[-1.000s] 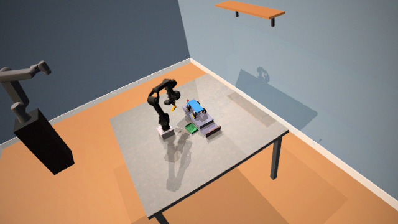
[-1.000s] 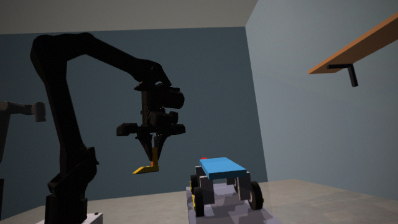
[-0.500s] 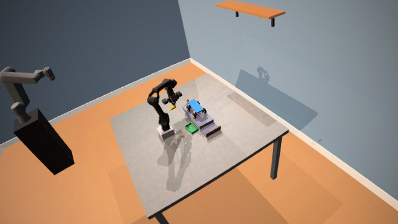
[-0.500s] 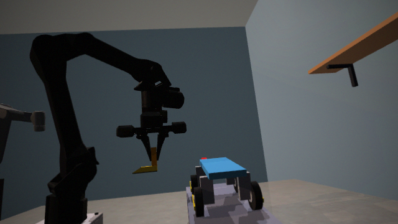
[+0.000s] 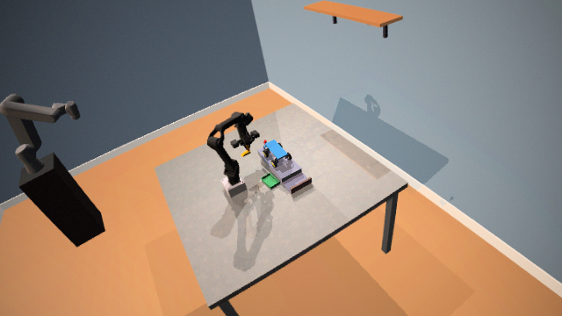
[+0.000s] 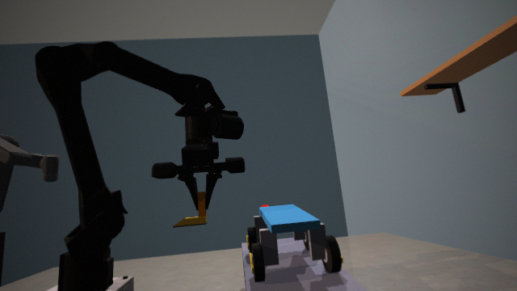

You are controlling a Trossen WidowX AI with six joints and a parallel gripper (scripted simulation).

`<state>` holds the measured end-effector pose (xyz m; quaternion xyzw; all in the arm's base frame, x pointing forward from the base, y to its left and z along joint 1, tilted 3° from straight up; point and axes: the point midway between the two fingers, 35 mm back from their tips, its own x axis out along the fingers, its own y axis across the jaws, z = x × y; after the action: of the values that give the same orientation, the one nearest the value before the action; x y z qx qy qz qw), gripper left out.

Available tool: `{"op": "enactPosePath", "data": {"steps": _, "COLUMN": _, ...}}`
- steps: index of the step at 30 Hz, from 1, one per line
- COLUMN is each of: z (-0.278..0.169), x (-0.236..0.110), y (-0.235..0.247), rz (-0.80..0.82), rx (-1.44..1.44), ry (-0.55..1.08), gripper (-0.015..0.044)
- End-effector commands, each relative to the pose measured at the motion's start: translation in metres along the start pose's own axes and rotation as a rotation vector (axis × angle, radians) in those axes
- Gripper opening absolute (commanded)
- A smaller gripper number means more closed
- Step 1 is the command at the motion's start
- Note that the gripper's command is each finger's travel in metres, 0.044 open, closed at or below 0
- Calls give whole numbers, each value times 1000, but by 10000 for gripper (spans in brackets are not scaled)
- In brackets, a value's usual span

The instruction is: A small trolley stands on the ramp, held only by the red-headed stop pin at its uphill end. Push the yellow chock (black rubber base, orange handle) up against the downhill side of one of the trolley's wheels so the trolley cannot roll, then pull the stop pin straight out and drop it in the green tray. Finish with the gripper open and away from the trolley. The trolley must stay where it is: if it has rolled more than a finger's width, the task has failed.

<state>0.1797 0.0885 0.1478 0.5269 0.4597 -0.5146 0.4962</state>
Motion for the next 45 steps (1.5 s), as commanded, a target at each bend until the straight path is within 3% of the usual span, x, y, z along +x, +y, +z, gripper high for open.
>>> {"op": "enactPosePath", "data": {"steps": 1, "z": 12, "x": 0, "y": 3, "rz": 3, "rx": -3, "ry": 6, "gripper": 0}}
{"op": "enactPosePath", "data": {"steps": 45, "z": 143, "x": 9, "y": 36, "rz": 6, "rx": -3, "ry": -5, "gripper": 0}}
